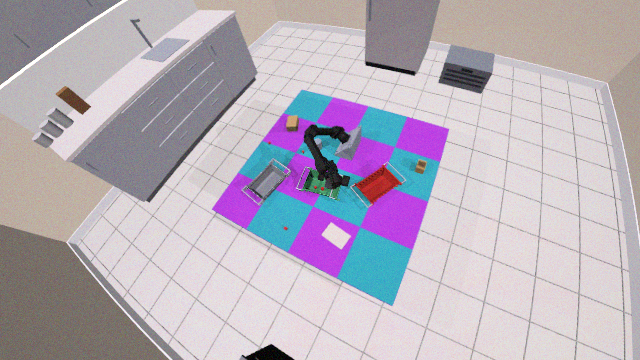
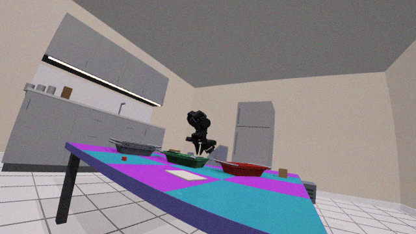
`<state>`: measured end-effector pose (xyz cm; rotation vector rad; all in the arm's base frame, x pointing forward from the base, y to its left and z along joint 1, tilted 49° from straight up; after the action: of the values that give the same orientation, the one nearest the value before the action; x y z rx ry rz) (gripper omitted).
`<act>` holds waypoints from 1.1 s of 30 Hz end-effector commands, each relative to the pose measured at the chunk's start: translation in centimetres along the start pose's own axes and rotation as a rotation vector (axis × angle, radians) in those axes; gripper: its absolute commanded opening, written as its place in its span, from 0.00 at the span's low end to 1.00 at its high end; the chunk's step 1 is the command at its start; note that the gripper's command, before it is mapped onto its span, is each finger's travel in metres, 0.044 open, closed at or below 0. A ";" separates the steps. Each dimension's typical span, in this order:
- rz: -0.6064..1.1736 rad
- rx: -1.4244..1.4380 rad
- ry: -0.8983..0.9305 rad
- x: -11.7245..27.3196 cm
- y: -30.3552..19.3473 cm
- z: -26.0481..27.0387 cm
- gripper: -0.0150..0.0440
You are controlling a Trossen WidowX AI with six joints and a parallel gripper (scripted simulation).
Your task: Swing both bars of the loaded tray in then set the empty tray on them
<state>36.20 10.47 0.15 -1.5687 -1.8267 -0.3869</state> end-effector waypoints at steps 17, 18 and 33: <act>-0.012 0.002 0.000 1.4 0.1 0.3 0.40; -0.012 0.002 0.000 1.4 0.1 0.3 0.40; -0.013 0.002 0.001 2.5 0.2 0.3 0.40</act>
<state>36.12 11.85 1.05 -1.5566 -1.8354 -0.3813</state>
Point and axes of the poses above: the point midway between the two fingers, 35 mm back from their tips, its own x axis back along the fingers, its own z axis across the jaws, y = z × x, the point moved 3 cm from there along x, back along the fingers, and after that the axes turned 11 degrees about x, right-handed, at the moved point
